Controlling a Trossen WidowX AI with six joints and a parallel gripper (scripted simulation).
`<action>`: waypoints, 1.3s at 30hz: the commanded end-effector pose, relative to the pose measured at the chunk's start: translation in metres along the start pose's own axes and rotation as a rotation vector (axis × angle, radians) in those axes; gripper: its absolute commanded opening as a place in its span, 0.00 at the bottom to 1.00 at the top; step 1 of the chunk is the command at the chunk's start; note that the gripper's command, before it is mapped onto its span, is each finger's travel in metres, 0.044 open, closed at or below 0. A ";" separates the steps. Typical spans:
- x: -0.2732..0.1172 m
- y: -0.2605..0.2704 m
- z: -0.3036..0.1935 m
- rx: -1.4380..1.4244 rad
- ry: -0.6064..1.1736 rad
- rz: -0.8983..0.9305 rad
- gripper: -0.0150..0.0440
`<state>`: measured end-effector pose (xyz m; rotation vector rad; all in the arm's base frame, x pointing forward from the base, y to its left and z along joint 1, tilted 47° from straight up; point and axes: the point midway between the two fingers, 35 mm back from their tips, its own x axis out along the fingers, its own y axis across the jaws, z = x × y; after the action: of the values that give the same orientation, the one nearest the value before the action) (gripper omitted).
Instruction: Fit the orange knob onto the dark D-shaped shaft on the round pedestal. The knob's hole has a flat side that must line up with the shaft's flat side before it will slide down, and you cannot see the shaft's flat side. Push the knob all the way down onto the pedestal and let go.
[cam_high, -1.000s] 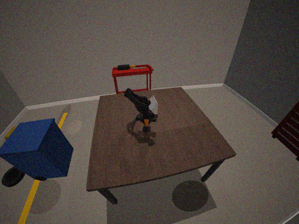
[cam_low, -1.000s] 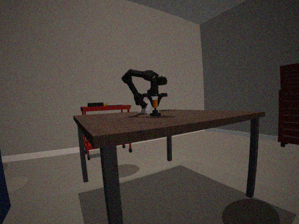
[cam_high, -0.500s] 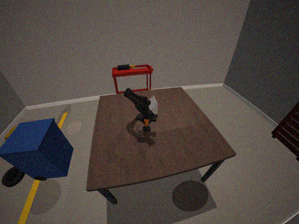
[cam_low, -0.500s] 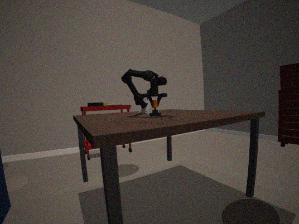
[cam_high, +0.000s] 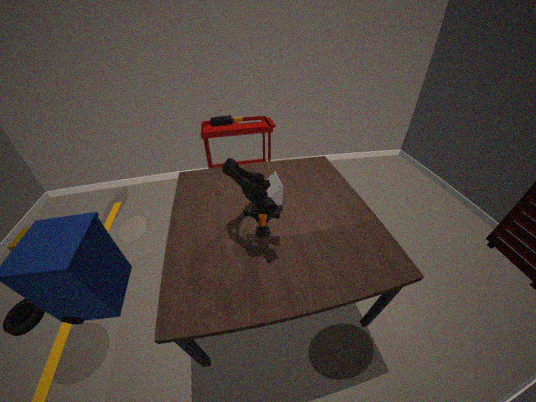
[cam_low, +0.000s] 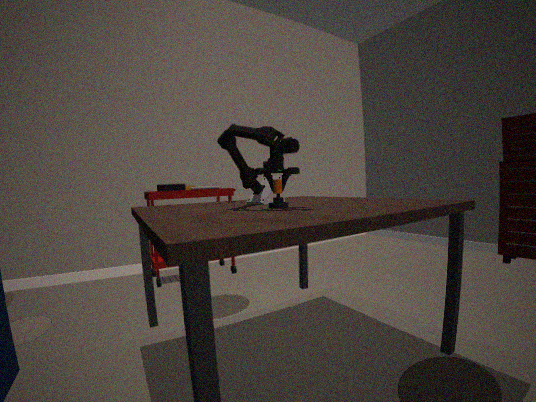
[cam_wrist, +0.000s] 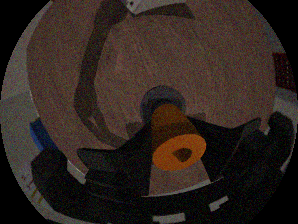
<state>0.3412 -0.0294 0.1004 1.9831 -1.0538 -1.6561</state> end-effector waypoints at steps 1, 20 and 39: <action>-0.005 0.000 -0.003 -0.036 0.008 -0.004 0.25; 0.001 -0.001 -0.008 -0.044 0.009 -0.004 0.25; -0.001 -0.001 -0.002 -0.096 0.009 -0.004 0.25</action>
<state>0.3436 -0.0281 0.1013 1.9304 -0.9579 -1.6702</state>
